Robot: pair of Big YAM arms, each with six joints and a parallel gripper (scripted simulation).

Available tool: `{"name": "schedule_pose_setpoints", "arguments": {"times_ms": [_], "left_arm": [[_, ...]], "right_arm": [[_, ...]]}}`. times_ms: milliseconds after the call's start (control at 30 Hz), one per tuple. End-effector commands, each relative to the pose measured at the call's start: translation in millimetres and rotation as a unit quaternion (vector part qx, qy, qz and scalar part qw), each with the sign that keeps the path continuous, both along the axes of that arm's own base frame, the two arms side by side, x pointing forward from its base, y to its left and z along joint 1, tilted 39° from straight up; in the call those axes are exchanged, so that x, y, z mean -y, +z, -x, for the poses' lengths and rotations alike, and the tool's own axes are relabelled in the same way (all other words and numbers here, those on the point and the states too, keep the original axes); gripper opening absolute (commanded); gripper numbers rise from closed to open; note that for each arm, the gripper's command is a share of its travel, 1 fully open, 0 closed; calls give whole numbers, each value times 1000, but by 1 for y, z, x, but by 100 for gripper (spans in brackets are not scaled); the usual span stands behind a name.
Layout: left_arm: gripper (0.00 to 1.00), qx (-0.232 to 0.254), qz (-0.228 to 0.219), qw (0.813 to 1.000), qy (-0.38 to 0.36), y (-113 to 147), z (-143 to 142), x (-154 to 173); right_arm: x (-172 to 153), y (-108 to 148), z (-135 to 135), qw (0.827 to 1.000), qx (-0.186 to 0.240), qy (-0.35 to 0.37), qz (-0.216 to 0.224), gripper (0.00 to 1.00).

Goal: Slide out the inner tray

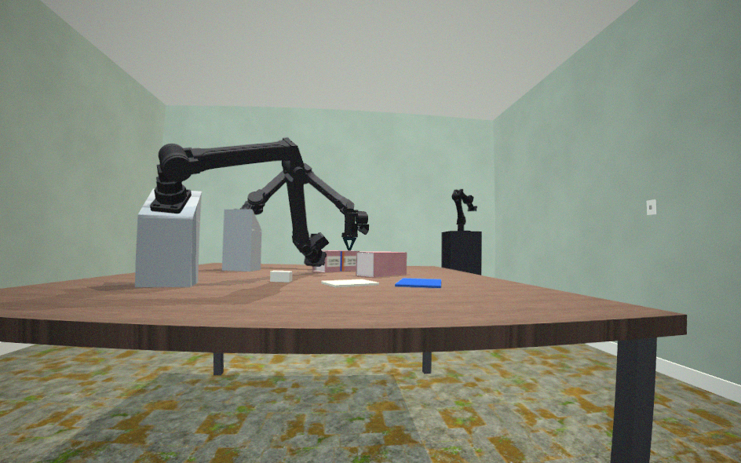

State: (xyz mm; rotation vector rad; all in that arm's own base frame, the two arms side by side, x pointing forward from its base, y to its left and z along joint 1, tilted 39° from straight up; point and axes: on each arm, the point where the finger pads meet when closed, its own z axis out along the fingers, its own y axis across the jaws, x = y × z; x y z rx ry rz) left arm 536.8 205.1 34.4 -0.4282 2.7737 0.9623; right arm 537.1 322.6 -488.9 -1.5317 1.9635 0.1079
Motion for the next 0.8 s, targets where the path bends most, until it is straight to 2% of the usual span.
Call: {"name": "schedule_pose_setpoints", "arguments": {"times_ms": [0, 100, 133, 167, 200, 233, 433, 467, 767], "left_arm": [[0, -43, 7, 999, 24, -44, 26, -20], [0, -44, 7, 999, 24, -44, 27, -20], [0, 6, -3, 1000, -2, 2, -8, 3], [0, 6, -3, 1000, -2, 2, -8, 3], [0, -14, 1, 1000, 9, -17, 6, -7], [0, -17, 1, 1000, 10, -20, 7, -8], [0, -33, 5, 999, 18, -35, 19, -15], [0, -36, 6, 999, 20, -37, 21, -16], [0, -44, 9, 999, 24, -45, 27, -19]], "right_arm": [[-7, 14, -43, 999, 42, -9, -19, 0], [-7, 14, -43, 999, 42, -9, -19, 0], [-7, 14, -43, 999, 42, -9, -19, 0], [2, -1, -21, 999, 38, -16, -23, 0], [0, 1, -29, 999, 32, -14, -16, 0], [1, -1, -26, 1000, 26, -12, -13, 0], [0, -2, -29, 1000, 20, -14, -11, 0], [-2, 1, -32, 999, 29, -14, -15, 0], [-3, -3, -34, 999, 25, -16, -14, 0]]}}
